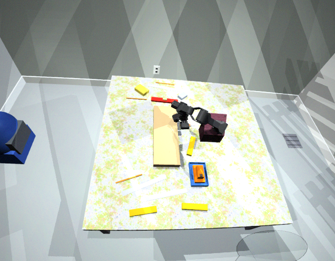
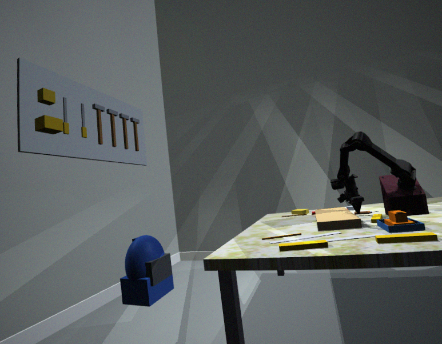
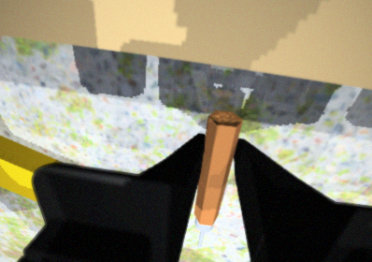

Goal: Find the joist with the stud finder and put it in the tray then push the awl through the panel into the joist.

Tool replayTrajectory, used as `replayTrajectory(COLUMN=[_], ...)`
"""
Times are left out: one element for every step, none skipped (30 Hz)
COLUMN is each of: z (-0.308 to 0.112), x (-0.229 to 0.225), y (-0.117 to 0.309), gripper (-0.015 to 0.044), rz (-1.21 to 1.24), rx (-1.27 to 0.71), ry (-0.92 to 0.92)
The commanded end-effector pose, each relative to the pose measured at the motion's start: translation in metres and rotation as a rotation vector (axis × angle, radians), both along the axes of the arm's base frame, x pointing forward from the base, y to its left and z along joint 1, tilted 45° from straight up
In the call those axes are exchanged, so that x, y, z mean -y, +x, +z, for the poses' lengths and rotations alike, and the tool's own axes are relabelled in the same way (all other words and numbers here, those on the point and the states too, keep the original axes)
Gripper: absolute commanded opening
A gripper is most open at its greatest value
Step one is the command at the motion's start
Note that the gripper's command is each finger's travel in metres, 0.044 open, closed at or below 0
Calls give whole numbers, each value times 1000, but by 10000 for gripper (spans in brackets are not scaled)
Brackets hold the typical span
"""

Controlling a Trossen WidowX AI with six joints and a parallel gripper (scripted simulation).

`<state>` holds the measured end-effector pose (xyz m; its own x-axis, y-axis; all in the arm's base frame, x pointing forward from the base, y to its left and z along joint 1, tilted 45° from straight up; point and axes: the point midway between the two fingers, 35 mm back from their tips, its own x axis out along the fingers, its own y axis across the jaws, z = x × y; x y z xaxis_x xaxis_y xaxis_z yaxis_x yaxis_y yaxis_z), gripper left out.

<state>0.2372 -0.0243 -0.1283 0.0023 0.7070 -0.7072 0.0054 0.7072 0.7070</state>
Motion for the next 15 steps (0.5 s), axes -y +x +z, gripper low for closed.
replayTrajectory(z=[16, 21, 26, 31, 36, 42, 47, 53, 59, 65, 71, 76, 79, 80, 80], x=[21, 27, 32, 38, 43, 48, 53, 58, 64, 68, 73, 77, 79, 80, 80], y=[5, 5, 5, 4, 4, 3, 1, 0, -1, -3, -5, -7, -8, -8, -8], gripper=[0, 0, 0, 0, 0, 0, 0, 0, 0, 0, 0, 0, 0, 0, 0], rz=[-6, -6, -6, -6, -6, -6, -5, -5, -5, -4, -4, -4, -3, -3, -3], rx=[20, 20, 20, 20, 20, 19, 19, 19, 19, 19, 19, 19, 19, 19, 19], ry=[-20, -21, -22, -22, -23, -23, -22, -22, -21, -20, -19, -18, -17, -17, -17])
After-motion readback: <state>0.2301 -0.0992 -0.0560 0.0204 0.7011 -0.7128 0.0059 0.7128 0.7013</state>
